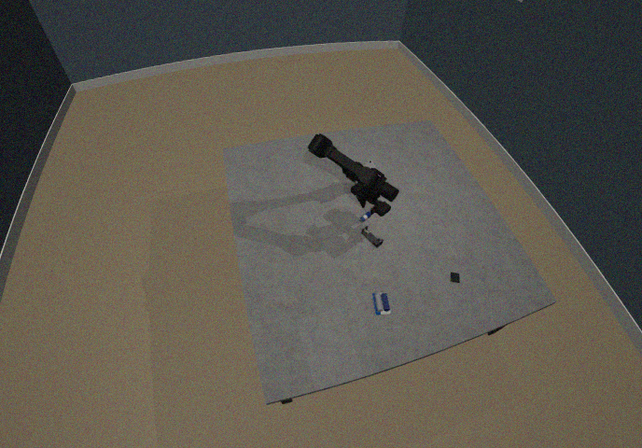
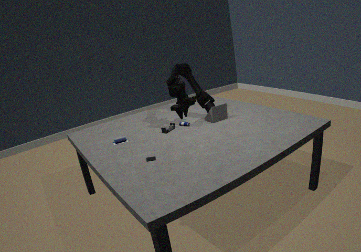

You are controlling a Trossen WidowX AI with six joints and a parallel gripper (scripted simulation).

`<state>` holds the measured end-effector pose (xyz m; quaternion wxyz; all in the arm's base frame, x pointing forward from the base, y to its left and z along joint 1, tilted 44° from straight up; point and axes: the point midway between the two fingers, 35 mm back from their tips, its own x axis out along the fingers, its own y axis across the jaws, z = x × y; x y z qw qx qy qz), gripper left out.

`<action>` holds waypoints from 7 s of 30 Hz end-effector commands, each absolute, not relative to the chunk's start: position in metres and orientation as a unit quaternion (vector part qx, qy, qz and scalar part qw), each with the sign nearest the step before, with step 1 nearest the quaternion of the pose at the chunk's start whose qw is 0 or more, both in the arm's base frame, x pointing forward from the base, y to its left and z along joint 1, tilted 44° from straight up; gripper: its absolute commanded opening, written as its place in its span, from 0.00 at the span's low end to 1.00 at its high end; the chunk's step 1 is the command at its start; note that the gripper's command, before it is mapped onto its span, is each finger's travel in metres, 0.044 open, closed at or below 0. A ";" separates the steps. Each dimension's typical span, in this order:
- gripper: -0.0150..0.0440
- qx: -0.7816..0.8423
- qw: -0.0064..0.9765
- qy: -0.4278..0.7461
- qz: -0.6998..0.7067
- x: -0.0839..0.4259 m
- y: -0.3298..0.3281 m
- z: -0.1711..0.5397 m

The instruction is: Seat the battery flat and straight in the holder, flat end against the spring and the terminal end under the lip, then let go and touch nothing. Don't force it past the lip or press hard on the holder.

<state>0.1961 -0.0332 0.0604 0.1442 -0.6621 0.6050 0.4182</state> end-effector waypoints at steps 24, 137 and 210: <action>0.66 -0.663 0.135 0.604 0.421 0.193 -0.061 0.032; 0.38 -0.367 0.683 0.627 -0.079 0.311 -0.066 0.055; 0.38 -0.366 0.730 0.576 -0.038 0.283 -0.085 0.051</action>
